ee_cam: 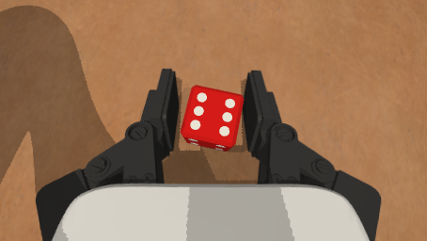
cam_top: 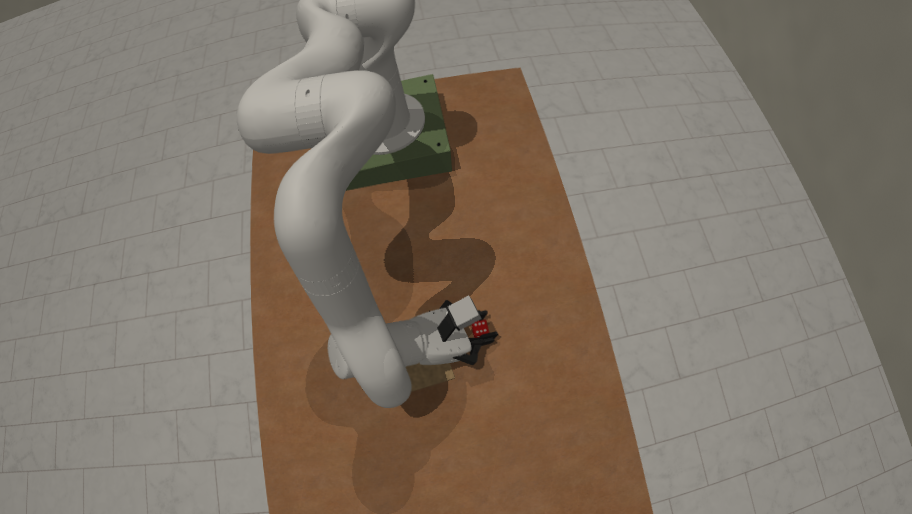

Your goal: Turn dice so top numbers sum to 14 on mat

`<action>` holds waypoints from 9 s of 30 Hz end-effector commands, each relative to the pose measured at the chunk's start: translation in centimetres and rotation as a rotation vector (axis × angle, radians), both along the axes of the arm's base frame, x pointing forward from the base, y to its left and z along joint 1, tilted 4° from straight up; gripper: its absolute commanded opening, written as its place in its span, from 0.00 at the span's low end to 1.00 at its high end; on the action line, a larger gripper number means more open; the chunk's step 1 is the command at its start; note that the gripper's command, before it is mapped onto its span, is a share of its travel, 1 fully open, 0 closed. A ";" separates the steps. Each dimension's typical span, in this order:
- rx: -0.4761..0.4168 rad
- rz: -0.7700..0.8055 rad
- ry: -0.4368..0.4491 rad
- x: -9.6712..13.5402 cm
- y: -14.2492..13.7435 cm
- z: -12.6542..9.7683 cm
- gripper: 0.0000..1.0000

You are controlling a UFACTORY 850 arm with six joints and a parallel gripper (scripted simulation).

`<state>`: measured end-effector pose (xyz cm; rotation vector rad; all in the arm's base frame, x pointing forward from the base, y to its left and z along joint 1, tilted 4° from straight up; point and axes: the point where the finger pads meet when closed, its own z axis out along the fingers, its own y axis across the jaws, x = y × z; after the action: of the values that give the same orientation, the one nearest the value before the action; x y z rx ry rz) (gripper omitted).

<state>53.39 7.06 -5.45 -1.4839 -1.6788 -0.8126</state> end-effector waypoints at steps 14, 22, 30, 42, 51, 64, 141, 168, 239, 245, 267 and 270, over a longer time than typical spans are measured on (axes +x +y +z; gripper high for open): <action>0.000 0.000 -0.002 0.1 -0.4 0.3 0.47; 0.000 0.000 -0.002 0.4 -2.4 1.6 0.47; 0.000 0.000 -0.002 0.7 -4.2 2.7 0.47; 0.000 0.000 -0.002 0.7 -4.2 3.6 0.47; 0.000 0.000 -0.002 0.7 -4.0 6.6 0.47; -0.007 0.004 0.004 0.6 -3.8 8.7 0.47; -1.036 0.345 -0.311 0.1 1.2 10.5 1.00; -0.851 1.120 -0.690 0.1 0.4 8.7 1.00; -0.795 1.274 -0.763 0.1 0.1 6.7 0.47; -0.795 1.274 -0.763 0.1 0.0 5.8 0.47; -0.795 1.274 -0.763 0.2 -0.1 3.4 0.47; -0.795 1.274 -0.763 0.2 -0.1 3.4 0.47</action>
<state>53.45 6.91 -2.10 -0.1233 -3.1348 0.1039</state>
